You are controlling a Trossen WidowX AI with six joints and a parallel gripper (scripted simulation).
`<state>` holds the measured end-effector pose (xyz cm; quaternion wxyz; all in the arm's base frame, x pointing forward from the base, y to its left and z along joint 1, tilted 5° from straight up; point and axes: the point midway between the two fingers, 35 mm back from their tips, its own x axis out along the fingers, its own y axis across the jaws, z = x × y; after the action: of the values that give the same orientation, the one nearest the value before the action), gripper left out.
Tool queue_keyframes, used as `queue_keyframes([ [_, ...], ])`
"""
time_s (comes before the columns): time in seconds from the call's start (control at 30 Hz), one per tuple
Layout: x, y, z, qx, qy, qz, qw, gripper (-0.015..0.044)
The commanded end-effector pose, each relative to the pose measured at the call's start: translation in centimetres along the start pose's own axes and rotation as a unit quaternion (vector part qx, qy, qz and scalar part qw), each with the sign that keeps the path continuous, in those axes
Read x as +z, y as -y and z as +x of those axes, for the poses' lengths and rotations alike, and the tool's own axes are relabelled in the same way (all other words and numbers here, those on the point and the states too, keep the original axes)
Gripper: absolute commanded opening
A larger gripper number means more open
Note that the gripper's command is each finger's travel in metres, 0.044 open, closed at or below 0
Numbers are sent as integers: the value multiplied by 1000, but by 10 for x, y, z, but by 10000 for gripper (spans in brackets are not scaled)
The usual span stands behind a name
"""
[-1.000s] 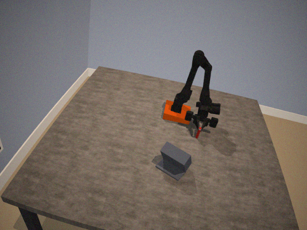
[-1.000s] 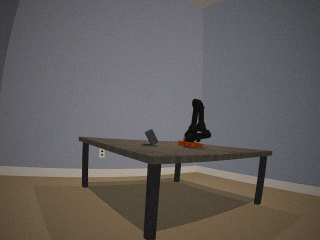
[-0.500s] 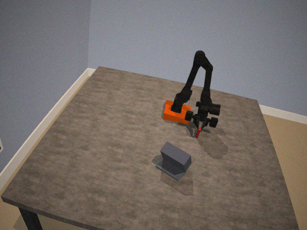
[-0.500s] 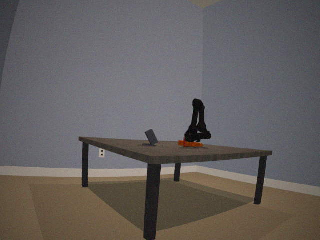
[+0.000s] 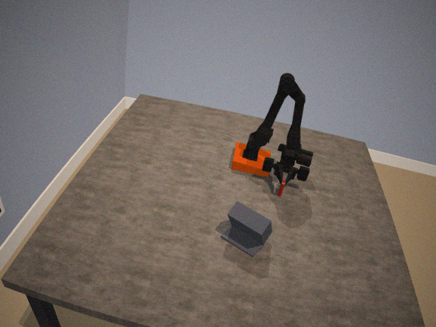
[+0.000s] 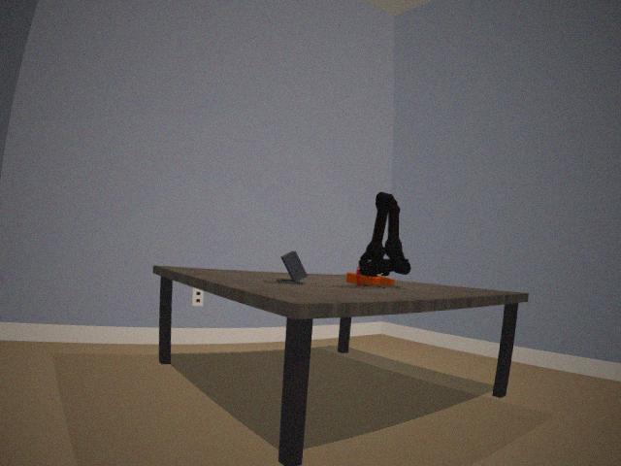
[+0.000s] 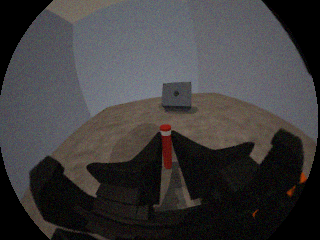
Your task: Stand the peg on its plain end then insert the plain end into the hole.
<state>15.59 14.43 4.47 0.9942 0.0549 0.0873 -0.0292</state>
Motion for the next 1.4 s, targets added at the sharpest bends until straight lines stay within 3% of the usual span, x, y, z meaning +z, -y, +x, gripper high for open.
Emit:
queue_keyframes([
  [0.0,-2,0,-1,0,0,0,1000,51],
  [0.57,-3,0,-4,0,13,5,1000,51],
  [0.7,-1,1,-3,1,15,5,1000,130],
  [1.37,-1,1,-3,1,15,5,1000,130],
])
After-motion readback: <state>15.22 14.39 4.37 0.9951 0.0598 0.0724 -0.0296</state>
